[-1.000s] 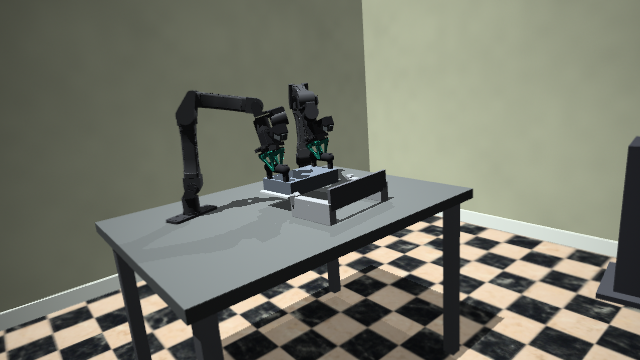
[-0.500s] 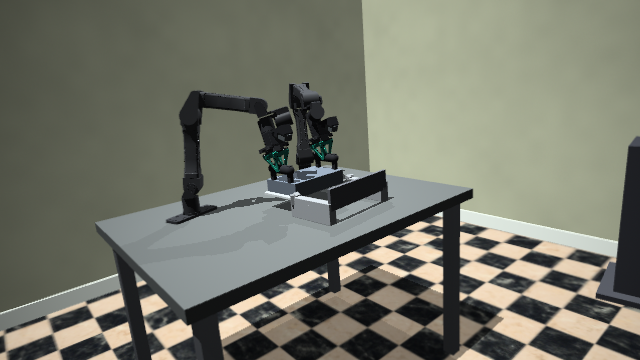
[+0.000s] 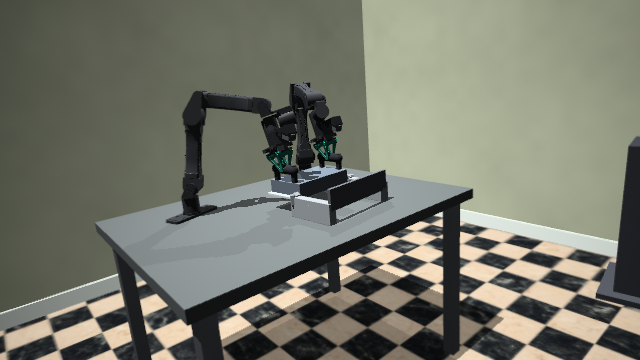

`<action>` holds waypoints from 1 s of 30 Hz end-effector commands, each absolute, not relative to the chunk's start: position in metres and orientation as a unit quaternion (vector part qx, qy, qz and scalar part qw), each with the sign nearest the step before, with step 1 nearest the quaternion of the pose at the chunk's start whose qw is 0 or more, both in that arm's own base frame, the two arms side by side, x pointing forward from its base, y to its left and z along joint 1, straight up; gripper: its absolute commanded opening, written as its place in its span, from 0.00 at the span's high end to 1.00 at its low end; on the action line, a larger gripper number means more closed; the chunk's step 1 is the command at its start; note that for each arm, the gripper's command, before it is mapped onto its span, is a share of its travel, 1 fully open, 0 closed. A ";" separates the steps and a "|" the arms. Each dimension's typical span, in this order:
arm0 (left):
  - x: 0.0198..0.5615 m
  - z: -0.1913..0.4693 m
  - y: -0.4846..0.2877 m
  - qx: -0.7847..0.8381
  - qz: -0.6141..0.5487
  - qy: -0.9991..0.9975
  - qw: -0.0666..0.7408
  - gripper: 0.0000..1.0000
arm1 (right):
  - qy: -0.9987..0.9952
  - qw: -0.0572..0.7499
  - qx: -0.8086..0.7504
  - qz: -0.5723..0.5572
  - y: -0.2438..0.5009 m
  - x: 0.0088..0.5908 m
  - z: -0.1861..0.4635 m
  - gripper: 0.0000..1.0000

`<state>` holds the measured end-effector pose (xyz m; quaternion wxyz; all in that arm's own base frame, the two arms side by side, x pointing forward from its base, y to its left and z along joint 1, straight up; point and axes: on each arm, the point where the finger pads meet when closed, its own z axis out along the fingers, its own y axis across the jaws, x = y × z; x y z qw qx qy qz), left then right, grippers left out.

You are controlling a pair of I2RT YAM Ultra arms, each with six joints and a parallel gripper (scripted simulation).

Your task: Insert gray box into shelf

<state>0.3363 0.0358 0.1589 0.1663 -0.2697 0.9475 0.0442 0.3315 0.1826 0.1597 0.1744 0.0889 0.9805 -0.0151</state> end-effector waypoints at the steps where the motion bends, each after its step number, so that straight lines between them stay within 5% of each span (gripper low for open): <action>1: 0.365 0.195 0.051 -0.277 0.047 0.929 0.241 0.85 | 0.966 0.236 0.104 0.013 0.181 0.358 0.199 0.85; 30: 0.401 0.198 0.076 -0.280 0.051 0.927 0.245 0.85 | 0.964 0.242 0.107 0.012 0.172 0.402 0.203 0.85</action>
